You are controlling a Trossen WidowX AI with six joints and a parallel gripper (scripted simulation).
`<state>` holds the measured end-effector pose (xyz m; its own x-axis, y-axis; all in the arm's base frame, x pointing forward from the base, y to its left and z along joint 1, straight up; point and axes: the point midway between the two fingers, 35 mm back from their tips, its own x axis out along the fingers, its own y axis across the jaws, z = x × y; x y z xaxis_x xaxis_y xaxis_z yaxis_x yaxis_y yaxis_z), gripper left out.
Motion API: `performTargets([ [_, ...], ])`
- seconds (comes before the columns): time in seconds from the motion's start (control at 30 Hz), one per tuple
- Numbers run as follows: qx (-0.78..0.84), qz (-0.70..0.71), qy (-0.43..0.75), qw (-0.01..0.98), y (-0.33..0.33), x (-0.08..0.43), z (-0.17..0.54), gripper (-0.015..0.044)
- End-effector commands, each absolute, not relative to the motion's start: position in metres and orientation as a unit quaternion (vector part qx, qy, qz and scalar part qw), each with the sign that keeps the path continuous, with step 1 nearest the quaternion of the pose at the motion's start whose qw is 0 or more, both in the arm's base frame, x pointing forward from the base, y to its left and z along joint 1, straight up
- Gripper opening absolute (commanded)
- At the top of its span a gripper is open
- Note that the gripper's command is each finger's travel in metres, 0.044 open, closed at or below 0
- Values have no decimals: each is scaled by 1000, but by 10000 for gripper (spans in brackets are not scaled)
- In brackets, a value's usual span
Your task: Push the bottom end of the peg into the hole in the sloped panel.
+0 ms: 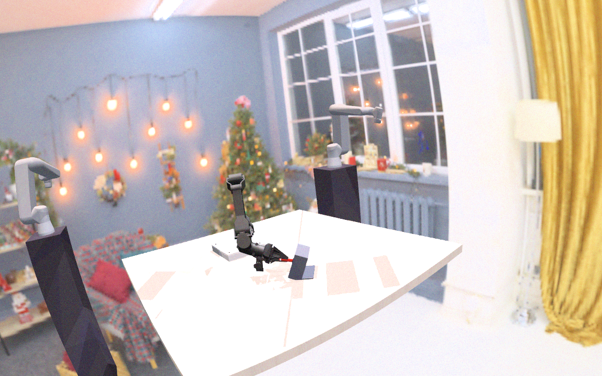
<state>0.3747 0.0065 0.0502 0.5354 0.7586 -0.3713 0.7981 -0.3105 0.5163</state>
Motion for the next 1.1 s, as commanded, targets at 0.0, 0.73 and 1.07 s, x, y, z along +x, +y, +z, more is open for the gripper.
performTargets([
  [0.0,808,-28,481,340,2,374,52,440],
  [0.73,805,-35,483,343,-19,363,55,440],
  [1.07,804,-37,484,343,-29,357,56,440],
])
